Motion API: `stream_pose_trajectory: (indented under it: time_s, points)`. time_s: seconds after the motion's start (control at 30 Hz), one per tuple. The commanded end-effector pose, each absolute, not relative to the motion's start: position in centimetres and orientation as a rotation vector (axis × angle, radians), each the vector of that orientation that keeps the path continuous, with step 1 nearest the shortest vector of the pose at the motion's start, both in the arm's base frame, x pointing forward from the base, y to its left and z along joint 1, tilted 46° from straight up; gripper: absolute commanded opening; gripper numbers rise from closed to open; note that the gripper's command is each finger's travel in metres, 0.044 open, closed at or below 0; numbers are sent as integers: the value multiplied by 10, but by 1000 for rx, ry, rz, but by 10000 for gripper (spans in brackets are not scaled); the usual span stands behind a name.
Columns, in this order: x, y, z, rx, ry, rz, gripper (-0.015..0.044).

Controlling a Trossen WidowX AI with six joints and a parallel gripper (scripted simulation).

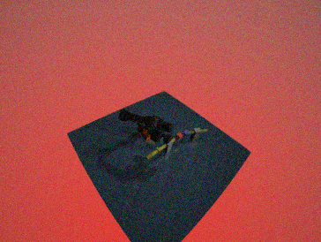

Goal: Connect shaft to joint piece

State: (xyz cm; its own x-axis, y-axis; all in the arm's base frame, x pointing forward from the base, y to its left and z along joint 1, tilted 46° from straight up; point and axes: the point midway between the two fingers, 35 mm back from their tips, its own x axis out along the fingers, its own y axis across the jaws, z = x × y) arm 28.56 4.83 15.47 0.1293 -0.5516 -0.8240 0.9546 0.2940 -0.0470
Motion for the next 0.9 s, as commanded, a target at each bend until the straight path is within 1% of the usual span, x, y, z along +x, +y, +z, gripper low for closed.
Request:
stream_pose_trajectory:
  time_s: [0.0,0.33,0.63,0.87]
  points:
    - [286,65,123,666,912,-1214,440]
    - [277,114,35,939,1054,-1306,440]
    - [277,114,35,938,1058,-1305,440]
    - [293,82,66,747,1108,-1200,440]
